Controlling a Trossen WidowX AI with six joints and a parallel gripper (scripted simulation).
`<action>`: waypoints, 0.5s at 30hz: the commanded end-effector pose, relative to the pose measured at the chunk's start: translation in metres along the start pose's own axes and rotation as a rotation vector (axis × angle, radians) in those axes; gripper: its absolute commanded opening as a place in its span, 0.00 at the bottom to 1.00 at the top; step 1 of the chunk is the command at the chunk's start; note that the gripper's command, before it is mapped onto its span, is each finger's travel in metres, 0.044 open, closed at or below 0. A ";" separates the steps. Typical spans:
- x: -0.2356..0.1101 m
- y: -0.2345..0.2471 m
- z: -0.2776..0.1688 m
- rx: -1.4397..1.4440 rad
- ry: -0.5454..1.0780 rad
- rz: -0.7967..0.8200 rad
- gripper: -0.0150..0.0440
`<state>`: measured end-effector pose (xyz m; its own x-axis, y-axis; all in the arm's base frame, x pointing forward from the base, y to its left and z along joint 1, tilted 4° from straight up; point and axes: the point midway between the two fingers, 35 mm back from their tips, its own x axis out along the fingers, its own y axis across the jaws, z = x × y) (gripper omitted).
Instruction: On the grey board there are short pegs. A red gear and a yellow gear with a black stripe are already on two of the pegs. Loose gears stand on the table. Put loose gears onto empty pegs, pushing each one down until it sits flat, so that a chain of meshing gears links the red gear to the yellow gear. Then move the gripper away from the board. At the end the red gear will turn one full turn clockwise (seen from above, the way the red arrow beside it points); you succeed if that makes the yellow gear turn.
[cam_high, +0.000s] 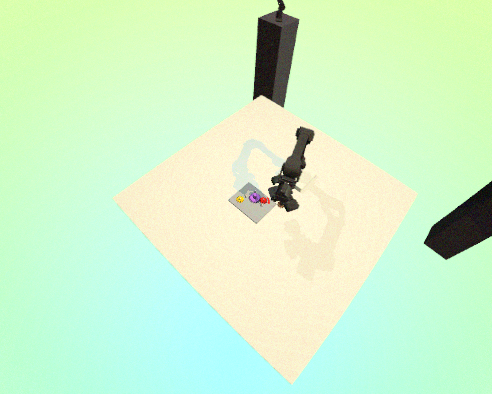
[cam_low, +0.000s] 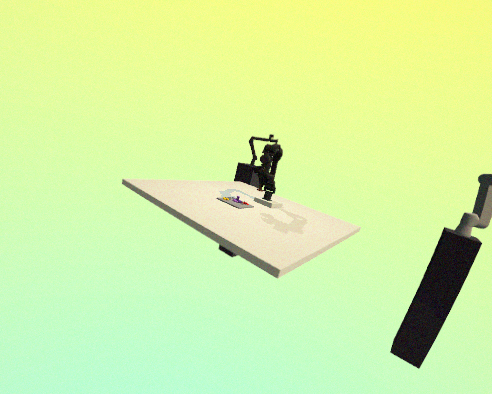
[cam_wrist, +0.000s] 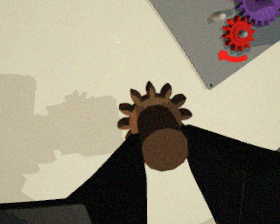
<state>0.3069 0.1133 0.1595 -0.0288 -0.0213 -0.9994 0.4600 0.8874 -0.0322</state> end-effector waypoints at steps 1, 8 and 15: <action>0.000 -0.004 0.004 0.005 0.002 0.001 0.25; 0.006 -0.014 0.018 0.005 0.000 0.001 0.25; 0.013 -0.026 0.031 0.005 -0.002 0.002 0.25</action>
<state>0.3190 0.0840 0.1502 -0.0284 -0.0188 -0.9994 0.4673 0.8836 -0.0299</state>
